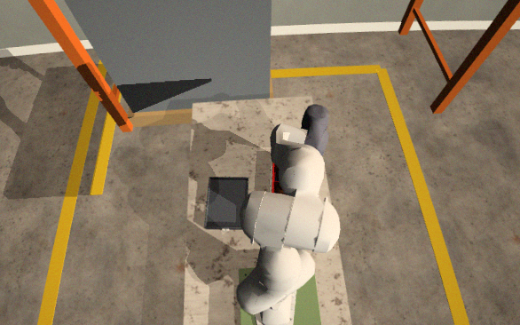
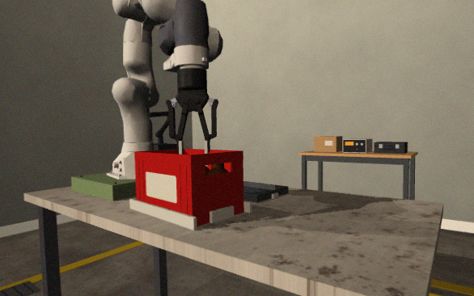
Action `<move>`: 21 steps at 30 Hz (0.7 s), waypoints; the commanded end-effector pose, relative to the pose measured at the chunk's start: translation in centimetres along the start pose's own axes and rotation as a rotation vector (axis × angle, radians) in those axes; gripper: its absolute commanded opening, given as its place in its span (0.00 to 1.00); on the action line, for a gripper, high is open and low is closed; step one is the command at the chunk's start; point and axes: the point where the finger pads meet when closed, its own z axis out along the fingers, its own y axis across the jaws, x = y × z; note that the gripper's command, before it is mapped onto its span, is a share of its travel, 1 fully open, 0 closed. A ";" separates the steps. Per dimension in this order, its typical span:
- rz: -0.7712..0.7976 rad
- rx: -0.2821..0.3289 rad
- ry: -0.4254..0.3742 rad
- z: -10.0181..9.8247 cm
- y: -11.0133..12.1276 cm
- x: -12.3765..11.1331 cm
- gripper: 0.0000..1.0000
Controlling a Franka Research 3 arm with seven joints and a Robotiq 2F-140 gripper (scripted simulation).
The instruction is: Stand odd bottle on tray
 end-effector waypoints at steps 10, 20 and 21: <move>0.000 0.000 0.000 0.1 -0.1 -0.1 0.10; 0.000 0.000 0.000 0.1 -0.1 -0.1 0.10; 0.000 0.000 0.000 0.1 -0.1 -0.1 0.10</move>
